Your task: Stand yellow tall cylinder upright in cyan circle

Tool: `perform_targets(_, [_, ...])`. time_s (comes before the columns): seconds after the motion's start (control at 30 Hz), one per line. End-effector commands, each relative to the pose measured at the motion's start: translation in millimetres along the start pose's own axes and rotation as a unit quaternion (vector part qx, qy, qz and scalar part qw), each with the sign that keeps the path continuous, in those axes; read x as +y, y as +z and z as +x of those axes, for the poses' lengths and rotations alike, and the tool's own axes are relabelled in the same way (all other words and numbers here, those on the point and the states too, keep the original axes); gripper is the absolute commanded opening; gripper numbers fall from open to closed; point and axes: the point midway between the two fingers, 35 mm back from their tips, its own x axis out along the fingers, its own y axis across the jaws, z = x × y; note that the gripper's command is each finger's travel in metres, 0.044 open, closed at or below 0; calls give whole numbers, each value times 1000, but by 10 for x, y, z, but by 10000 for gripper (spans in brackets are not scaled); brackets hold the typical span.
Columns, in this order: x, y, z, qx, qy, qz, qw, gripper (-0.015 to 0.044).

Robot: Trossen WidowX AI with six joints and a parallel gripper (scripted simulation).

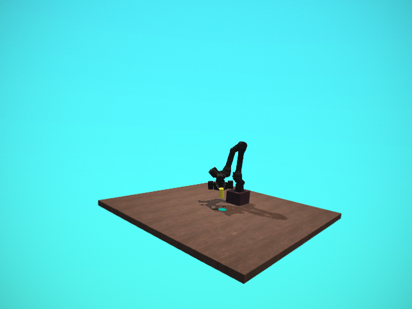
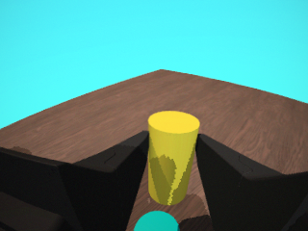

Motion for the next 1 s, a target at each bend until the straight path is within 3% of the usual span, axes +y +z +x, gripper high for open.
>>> perform_targets(0.0, [42, 4, -36, -13, 3, -8, 1000, 105])
perform_targets(0.97, [219, 59, -188, -64, 11, -48, 997, 105])
